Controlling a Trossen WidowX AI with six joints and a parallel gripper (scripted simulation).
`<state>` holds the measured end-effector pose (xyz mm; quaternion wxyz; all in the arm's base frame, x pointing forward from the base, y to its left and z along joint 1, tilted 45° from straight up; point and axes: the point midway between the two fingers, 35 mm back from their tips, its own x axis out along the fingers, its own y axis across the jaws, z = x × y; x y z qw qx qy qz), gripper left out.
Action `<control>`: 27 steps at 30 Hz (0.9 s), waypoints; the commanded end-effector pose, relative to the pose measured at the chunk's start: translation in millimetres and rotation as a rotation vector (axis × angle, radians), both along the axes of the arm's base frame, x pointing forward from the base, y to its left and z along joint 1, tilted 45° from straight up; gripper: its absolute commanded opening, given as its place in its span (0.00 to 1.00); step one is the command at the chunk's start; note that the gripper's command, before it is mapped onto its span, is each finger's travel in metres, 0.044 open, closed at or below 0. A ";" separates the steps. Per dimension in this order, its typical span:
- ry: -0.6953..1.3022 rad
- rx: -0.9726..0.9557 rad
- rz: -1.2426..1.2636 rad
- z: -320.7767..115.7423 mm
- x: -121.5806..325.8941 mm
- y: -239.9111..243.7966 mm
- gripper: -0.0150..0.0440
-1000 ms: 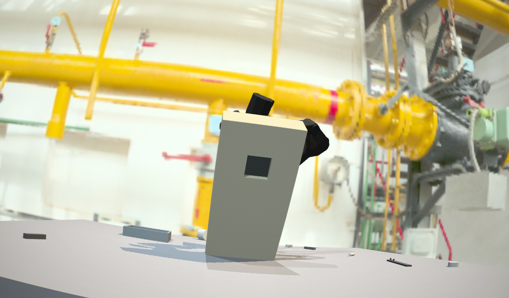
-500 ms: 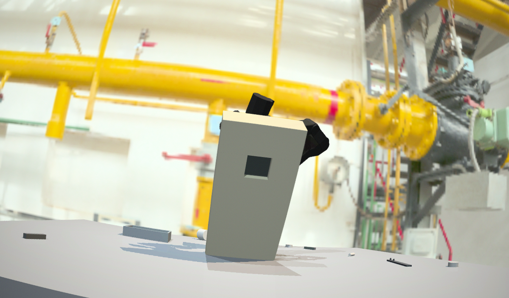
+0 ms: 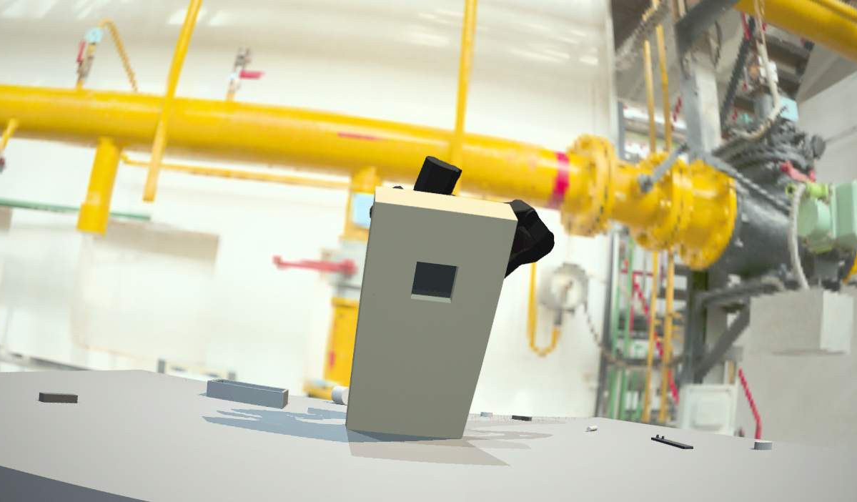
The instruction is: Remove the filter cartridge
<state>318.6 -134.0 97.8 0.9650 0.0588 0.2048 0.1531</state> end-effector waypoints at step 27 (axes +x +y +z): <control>0.006 -0.003 0.002 1.2 -3.9 -2.8 0.25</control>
